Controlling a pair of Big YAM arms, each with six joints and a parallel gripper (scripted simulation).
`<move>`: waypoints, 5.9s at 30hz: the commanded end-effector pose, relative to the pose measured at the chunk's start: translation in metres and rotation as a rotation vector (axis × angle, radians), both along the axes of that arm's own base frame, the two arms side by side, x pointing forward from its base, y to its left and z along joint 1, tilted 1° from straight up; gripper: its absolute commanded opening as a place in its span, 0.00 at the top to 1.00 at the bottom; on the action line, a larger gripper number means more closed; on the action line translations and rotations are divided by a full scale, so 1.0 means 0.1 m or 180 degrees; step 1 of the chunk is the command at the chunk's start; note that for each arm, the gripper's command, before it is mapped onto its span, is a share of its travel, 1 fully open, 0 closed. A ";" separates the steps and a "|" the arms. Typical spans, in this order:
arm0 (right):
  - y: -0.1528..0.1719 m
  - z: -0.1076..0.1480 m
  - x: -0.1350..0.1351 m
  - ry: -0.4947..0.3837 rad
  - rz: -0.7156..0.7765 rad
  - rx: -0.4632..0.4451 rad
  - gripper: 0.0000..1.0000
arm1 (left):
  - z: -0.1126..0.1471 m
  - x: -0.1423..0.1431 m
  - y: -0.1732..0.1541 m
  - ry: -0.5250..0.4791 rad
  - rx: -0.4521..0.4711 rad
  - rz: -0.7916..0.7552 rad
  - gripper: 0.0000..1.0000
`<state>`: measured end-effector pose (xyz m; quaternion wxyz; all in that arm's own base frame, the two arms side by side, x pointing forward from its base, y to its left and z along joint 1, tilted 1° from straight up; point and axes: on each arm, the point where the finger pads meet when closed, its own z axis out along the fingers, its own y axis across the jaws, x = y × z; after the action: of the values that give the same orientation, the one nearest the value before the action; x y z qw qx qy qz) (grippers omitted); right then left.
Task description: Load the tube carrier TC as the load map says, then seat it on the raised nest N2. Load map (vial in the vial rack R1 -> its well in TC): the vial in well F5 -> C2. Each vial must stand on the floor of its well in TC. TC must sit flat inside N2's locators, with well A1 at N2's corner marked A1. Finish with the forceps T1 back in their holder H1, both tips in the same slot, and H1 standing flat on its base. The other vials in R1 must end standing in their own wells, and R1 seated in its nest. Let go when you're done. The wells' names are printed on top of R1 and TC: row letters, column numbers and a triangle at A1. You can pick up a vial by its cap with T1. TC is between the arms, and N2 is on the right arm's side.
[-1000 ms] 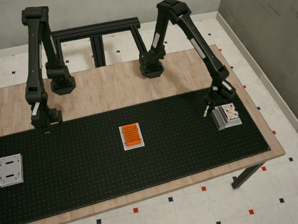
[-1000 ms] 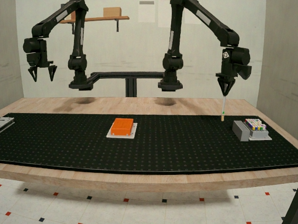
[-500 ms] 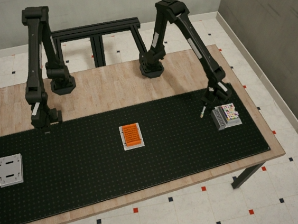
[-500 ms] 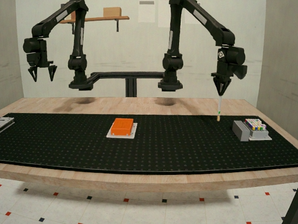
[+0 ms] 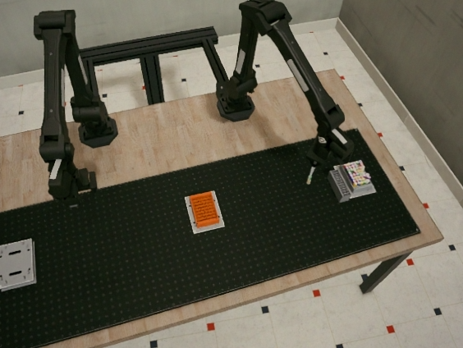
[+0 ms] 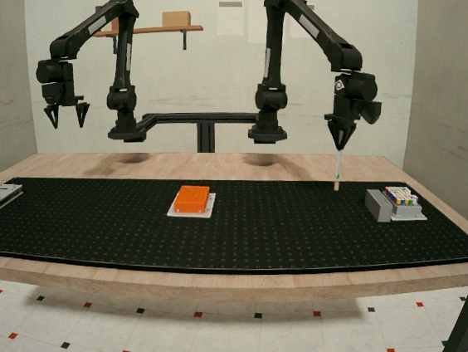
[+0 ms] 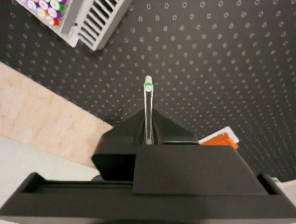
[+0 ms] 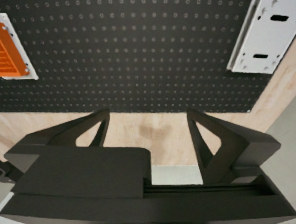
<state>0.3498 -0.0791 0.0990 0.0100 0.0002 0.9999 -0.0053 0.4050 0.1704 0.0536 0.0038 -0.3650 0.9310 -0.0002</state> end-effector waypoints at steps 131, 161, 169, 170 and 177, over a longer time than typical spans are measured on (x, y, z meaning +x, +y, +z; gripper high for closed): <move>0.00 0.00 0.01 0.0044 0.0025 0.0013 0.00 | 0.29 0.30 -2.01 -0.0284 -0.0006 0.0014 0.91; 0.00 0.00 0.01 0.0044 0.0025 0.0013 0.00 | 0.13 0.26 -2.46 -0.0123 -0.0009 0.0013 0.91; 0.00 0.00 0.01 0.0044 0.0025 0.0013 0.00 | 0.13 0.25 -2.60 -0.0115 -0.0012 0.0013 0.91; 0.00 0.00 0.01 0.0044 0.0025 0.0013 0.00 | 0.12 0.25 -2.62 -0.0113 -0.0013 0.0013 0.91; 0.00 0.00 0.01 0.0044 0.0025 0.0013 0.00 | 0.12 0.25 -2.70 -0.0111 -0.0014 0.0013 0.91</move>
<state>0.3498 -0.0791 0.0990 0.0100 0.0002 0.9999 -0.0053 0.4091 -0.0876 0.0525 0.0048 -0.3649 0.9310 -0.0009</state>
